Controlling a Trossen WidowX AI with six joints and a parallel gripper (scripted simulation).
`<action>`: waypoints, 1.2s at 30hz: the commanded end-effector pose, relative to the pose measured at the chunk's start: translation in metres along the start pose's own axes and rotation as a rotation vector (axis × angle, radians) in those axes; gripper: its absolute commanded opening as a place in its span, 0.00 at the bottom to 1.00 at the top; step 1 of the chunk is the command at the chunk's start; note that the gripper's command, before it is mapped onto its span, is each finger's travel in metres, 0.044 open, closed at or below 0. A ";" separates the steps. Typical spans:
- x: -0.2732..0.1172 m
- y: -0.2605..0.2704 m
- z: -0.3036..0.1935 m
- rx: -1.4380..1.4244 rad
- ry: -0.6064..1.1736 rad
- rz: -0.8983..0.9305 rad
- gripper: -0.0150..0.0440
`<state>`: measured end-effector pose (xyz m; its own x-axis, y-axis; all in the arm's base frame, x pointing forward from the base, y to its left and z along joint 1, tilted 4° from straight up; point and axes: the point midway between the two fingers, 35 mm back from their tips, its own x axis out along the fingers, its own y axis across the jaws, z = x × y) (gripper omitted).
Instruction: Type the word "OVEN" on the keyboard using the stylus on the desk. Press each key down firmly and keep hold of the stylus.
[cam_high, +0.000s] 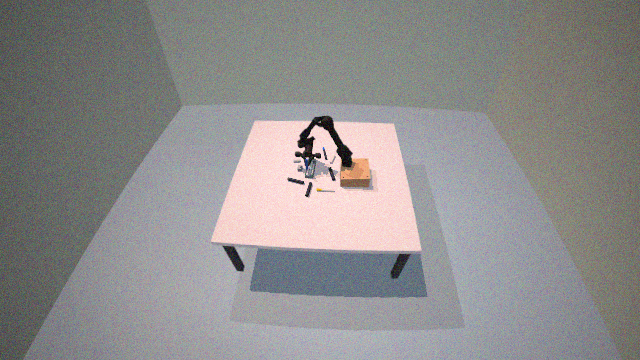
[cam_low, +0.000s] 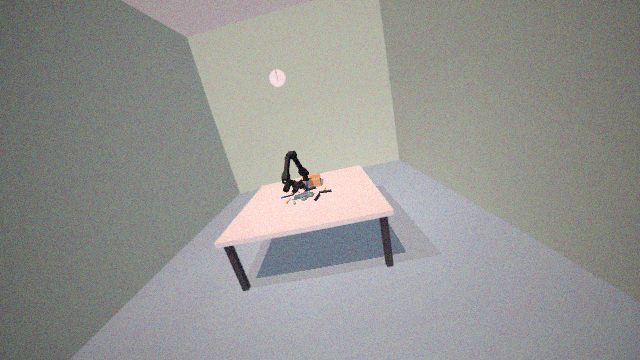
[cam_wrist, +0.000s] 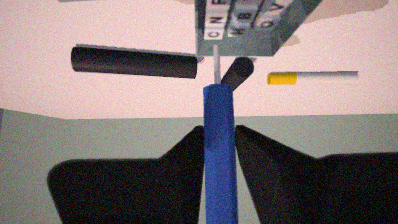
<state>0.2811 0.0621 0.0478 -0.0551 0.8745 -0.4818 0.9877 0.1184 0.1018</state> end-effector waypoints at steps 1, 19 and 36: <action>0.003 -0.001 0.002 0.010 0.005 -0.002 0.39; 0.007 -0.002 0.010 0.010 0.005 -0.002 0.39; 0.011 -0.002 0.016 0.010 0.005 -0.002 0.39</action>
<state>0.2817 0.0634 0.0302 -0.0569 0.8750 -0.4808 0.9880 0.1185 0.0987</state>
